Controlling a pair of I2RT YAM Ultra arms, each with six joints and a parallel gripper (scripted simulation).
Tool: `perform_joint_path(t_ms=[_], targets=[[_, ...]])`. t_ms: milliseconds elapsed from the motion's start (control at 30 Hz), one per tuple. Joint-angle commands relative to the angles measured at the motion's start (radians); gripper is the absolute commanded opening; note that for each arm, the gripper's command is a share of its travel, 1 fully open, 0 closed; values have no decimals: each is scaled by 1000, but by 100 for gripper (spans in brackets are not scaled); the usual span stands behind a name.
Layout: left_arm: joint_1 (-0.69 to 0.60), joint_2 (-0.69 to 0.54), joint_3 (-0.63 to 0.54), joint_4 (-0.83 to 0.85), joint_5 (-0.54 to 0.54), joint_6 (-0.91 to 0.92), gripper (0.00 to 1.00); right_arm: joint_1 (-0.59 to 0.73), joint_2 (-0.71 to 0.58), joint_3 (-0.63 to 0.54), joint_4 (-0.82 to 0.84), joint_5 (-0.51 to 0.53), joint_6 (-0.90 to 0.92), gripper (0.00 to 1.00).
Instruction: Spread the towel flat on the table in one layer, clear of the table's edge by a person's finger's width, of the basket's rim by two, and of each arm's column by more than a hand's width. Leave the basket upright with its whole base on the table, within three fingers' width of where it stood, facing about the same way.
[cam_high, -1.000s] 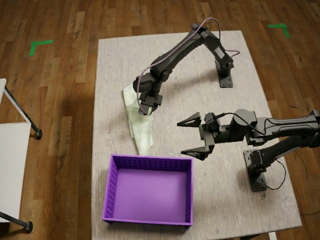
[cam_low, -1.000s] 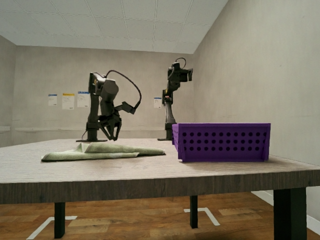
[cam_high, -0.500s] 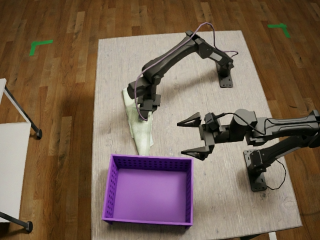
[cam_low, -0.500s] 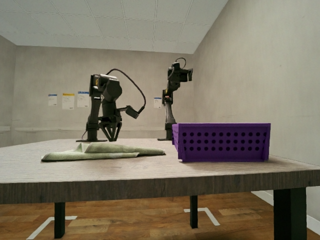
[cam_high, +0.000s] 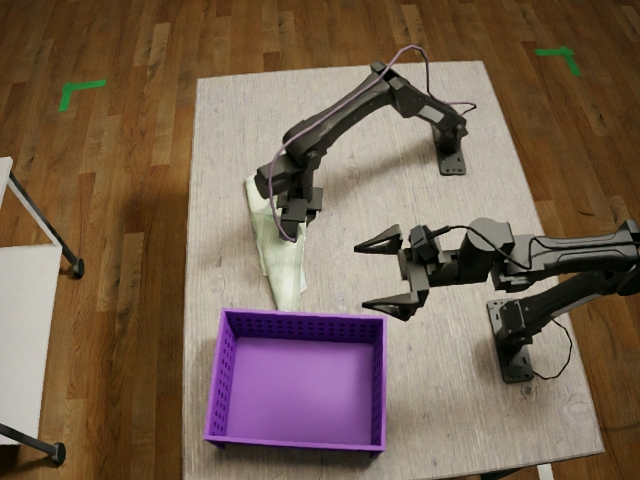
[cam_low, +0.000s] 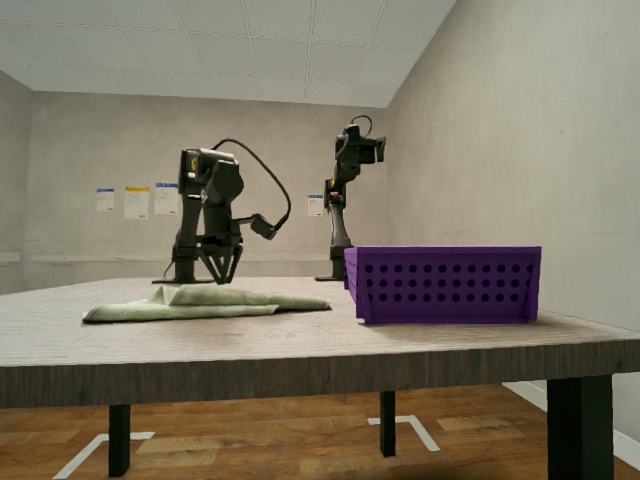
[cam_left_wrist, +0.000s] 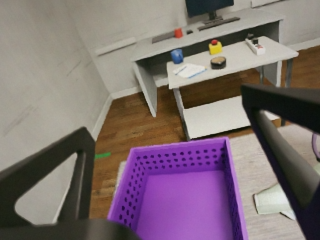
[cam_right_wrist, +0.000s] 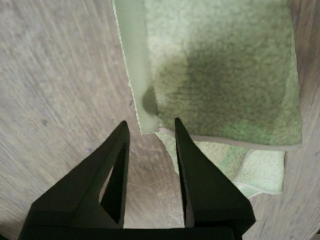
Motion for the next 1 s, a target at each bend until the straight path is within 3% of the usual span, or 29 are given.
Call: perform_joint_path(t_ms=[0,300,733,767,967], targets=[[0,-2,5,5,-1,0,100,-13,11,-37,38,-4,-11,34],[0,-2,5,5,-1,0,100,18,14,-149,152,-1,14,34],[0,-2,5,5,-1,0,100,-12,25,-150,166,1,-10,34],[0,-2,5,5,-1,0,100,-31,73,-41,127,-8,-28,34],[0,-2,5,5,-1,0,100,-31,86,-18,125,5,-29,34]])
